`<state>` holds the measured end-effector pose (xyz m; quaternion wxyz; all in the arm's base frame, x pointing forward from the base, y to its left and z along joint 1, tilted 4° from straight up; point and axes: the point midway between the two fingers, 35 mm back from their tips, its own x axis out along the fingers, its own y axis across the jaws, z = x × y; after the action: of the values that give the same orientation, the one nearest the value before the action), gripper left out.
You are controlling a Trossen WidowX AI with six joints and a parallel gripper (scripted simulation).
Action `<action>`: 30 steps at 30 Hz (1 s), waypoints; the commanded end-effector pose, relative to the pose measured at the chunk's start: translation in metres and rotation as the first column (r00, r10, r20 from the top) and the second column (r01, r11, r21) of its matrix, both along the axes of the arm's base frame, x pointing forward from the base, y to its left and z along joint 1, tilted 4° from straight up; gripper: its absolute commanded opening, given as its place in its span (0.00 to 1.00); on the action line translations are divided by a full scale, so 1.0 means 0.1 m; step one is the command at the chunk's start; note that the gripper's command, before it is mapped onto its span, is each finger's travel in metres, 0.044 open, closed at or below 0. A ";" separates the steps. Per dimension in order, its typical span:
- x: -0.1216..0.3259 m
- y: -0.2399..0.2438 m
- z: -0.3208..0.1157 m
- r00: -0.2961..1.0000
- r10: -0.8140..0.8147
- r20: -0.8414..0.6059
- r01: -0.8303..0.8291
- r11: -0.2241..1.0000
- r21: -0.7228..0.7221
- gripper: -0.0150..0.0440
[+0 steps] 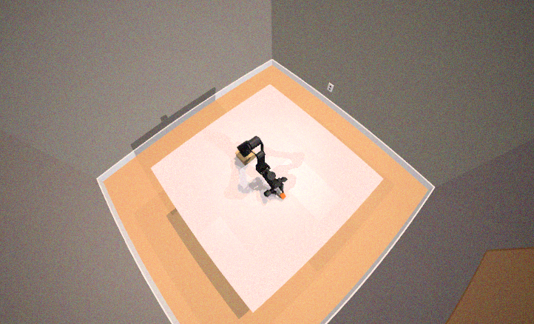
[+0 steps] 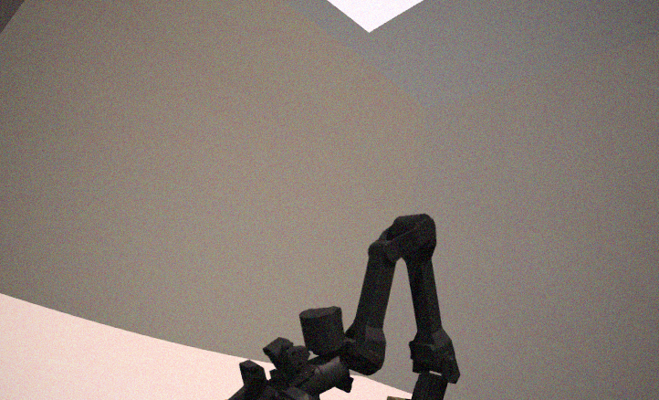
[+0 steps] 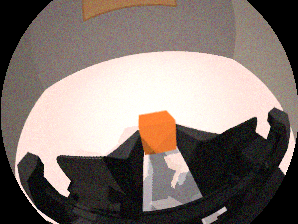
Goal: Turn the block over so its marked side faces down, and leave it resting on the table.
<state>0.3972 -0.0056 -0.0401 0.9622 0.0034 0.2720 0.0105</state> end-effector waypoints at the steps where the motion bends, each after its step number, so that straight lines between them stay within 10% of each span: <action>1: 0.00 0.00 0.00 1.000 0.000 0.002 0.000 1.000 0.006 0.25; 19: 0.00 0.00 0.00 1.000 0.000 0.002 0.000 1.000 0.006 1.00; 30: 0.00 0.00 0.00 1.000 0.000 0.002 0.000 1.000 0.006 1.00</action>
<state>0.3972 -0.0056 -0.0400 0.9624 0.0034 0.2715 0.0105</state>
